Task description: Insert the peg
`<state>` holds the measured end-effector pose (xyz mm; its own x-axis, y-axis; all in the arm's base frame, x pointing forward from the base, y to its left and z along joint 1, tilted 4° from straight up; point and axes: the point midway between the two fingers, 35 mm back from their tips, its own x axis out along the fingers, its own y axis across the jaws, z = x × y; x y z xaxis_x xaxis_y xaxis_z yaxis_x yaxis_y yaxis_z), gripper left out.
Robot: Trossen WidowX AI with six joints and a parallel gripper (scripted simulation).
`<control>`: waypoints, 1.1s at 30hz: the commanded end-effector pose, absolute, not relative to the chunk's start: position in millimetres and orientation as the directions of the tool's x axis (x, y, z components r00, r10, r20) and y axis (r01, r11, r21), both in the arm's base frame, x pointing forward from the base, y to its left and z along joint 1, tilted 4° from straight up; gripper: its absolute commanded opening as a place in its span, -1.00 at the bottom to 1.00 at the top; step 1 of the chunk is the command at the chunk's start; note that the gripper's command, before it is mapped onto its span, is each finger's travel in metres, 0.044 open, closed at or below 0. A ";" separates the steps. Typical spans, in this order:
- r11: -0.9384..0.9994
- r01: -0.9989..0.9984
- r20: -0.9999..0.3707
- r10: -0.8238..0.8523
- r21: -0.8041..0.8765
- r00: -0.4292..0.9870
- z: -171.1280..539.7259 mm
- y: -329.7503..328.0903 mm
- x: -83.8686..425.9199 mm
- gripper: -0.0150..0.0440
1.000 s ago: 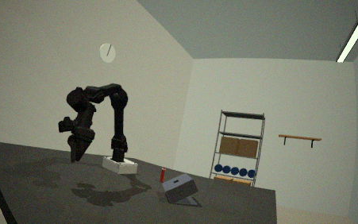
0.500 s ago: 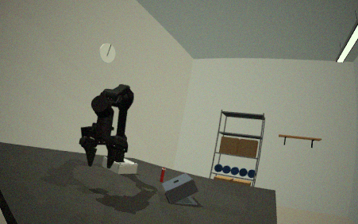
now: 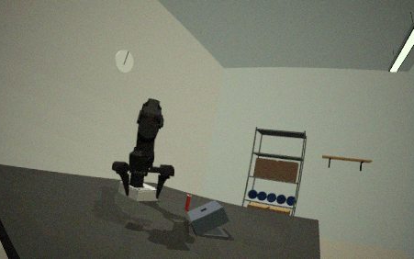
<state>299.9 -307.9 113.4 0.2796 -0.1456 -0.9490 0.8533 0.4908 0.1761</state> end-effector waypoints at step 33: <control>0.980 -0.184 -0.978 -0.038 -0.077 0.207 106.7 -134.2 347.4 1.00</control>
<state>349.6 -150.2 108.4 0.2224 -0.0420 -0.9741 -0.0699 0.9958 -0.0589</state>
